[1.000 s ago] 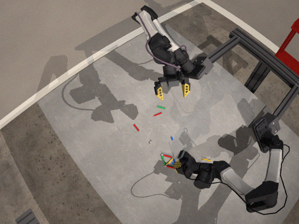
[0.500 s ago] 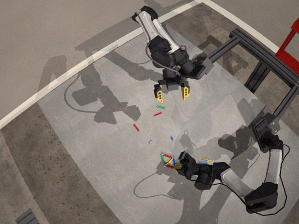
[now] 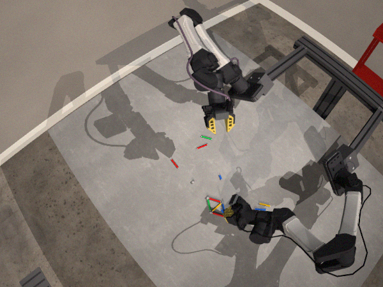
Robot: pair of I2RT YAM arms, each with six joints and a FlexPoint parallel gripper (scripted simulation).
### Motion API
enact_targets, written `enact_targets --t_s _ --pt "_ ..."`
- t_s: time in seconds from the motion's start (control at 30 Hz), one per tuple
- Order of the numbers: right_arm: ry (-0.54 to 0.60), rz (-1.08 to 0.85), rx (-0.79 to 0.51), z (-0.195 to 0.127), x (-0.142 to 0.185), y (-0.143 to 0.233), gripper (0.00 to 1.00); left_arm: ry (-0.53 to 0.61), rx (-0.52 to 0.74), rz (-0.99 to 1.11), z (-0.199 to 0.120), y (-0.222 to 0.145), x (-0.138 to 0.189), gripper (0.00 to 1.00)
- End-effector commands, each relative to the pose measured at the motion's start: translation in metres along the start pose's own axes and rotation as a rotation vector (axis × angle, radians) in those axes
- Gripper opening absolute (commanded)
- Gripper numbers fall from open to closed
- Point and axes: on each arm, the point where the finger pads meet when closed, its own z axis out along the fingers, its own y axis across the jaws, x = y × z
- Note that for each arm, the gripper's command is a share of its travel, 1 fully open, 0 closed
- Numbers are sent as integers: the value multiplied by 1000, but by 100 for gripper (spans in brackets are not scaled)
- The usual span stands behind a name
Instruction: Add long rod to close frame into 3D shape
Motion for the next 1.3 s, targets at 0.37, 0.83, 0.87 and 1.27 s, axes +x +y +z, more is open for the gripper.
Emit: enact_targets --t_s 0.37,0.83,0.87,1.27 --pt "49 -233 -102 57 -21 -41 35 -1 6 3 2 -5 5 0" --pt "161 -396 -319 189 36 -78 35 -1 6 3 2 -5 5 0" --pt "164 -401 -331 197 42 -79 35 -1 6 3 2 -5 5 0" --pt "180 -409 -393 260 89 -81 35 -1 6 3 2 -5 5 0"
